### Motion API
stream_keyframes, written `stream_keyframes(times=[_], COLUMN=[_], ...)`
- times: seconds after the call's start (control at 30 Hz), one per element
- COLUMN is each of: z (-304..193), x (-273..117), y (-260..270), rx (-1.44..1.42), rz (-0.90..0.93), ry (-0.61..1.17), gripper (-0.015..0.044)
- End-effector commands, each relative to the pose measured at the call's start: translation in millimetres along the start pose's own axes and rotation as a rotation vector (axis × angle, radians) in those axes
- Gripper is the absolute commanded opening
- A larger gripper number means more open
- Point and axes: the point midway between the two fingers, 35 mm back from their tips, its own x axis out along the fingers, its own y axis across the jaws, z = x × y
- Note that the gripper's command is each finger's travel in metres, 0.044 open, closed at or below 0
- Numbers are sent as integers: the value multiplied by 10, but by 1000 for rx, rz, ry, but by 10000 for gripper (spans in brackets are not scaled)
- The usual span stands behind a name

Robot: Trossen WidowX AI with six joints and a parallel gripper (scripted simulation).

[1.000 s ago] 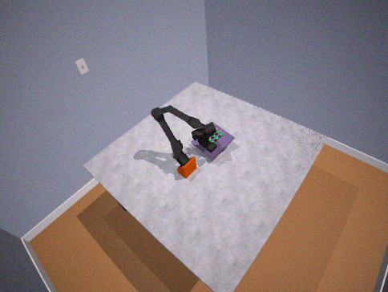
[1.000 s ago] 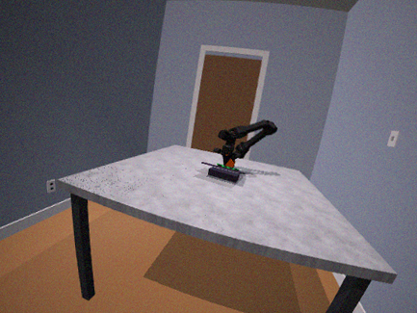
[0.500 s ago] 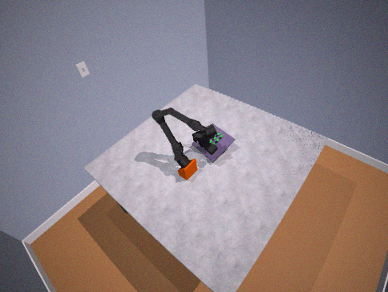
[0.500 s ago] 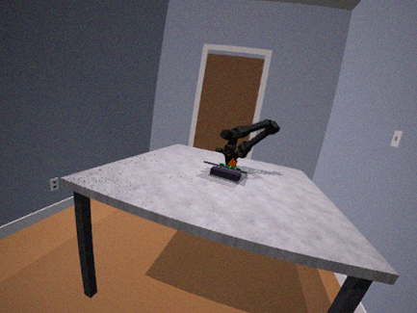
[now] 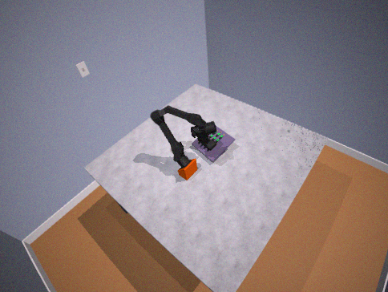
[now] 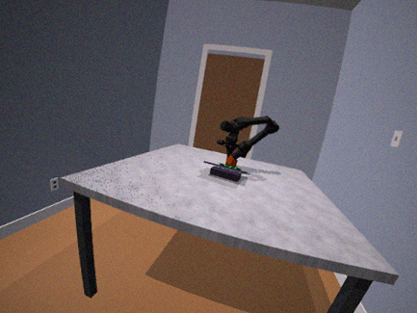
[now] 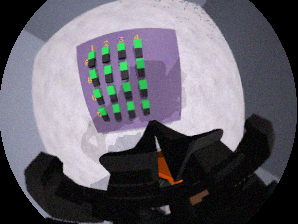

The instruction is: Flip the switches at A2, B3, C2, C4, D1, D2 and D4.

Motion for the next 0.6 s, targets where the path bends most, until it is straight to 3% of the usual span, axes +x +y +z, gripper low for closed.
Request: stream_keyframes(times=[0.0,0.1,0.27,0.57], z=[-26,71,644,665], x=[-98,-114,-158,-158], y=[27,72,500,522], rx=[-10,-9,-11,-11], rz=[1,-2,2,3], ry=[13,13,11,11], gripper=[0,0,0,0])
